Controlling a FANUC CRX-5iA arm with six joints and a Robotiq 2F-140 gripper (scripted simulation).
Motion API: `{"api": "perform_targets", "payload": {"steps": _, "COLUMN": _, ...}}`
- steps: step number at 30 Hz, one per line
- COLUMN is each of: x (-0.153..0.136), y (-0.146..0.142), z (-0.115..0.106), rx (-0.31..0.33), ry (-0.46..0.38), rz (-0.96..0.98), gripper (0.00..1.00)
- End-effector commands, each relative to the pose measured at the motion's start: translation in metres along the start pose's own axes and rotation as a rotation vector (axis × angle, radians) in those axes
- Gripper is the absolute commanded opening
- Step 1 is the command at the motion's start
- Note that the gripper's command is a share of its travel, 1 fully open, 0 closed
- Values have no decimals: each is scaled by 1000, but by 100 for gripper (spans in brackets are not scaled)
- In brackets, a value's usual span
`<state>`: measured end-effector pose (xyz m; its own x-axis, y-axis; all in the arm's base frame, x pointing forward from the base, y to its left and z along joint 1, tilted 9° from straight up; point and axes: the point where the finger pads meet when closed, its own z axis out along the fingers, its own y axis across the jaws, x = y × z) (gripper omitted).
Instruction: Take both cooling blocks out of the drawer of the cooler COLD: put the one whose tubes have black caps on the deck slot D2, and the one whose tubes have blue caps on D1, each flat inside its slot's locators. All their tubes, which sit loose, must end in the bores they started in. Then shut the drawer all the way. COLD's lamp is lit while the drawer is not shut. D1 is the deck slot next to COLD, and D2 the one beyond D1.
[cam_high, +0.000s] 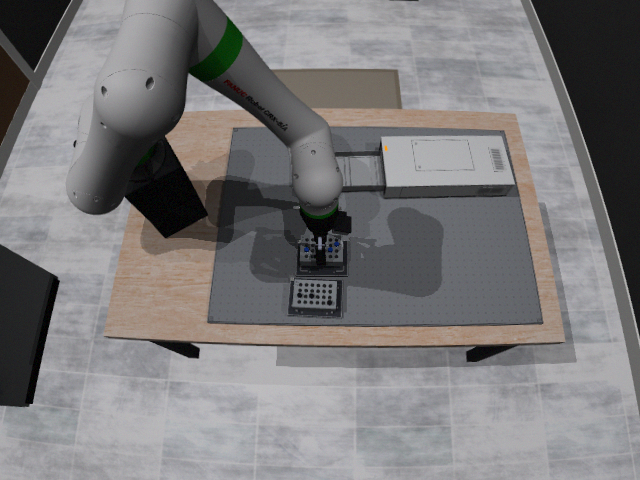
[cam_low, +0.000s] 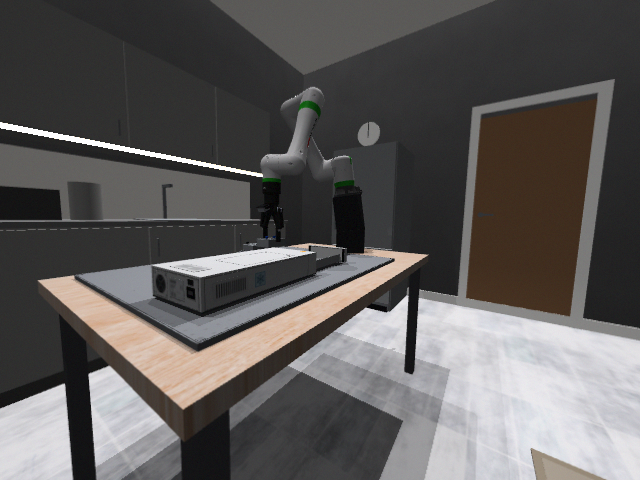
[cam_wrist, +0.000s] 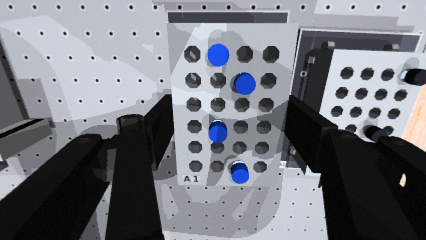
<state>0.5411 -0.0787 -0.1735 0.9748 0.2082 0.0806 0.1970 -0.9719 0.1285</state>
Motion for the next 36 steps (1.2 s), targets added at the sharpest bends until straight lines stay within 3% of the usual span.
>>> {"api": "perform_targets", "payload": {"steps": 1, "x": 1, "y": 0, "z": -1, "rx": 0, "ry": 2, "rz": 0, "gripper": 10}}
{"api": "perform_targets", "payload": {"steps": 36, "x": 1, "y": 0, "z": 12, "rx": 0, "ry": 2, "rz": 0, "gripper": 10}}
